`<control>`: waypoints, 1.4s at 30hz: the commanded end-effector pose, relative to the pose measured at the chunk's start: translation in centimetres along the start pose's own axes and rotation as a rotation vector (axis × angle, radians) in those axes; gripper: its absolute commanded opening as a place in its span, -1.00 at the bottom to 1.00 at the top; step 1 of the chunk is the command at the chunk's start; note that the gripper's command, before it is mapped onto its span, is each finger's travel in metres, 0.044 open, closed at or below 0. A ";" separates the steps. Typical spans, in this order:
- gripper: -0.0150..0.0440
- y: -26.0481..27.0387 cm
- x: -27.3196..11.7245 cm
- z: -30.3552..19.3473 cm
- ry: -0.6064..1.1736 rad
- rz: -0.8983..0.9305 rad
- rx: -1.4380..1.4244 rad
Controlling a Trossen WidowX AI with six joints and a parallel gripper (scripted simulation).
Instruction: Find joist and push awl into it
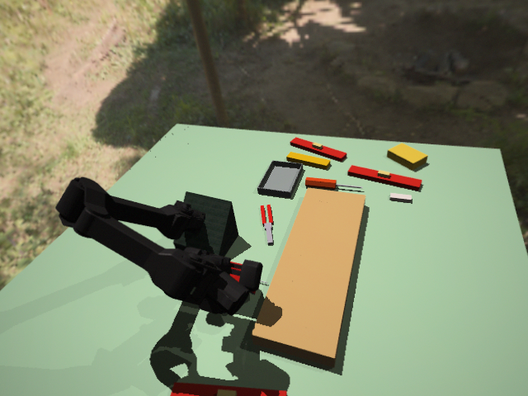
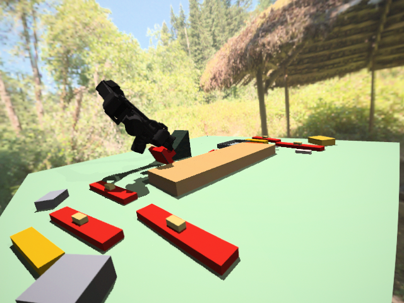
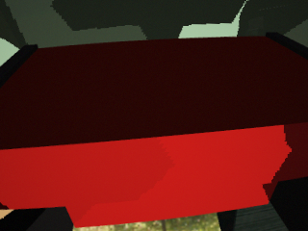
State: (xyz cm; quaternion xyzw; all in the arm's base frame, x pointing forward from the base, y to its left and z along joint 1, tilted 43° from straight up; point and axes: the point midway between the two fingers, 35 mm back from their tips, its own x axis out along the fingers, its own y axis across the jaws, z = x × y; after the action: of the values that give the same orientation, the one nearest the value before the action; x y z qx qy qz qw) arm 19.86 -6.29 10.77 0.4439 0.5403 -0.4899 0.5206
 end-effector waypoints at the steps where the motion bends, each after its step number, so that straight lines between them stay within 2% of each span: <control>1: -0.49 0.3 -0.4 0.0 0.023 0.016 -0.007; 42: -0.49 0.3 -0.3 0.7 0.303 0.012 -0.016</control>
State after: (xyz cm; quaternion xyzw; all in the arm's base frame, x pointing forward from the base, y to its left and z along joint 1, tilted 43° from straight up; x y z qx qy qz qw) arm 19.94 -6.97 10.70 0.5033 0.6083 -0.4236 0.4440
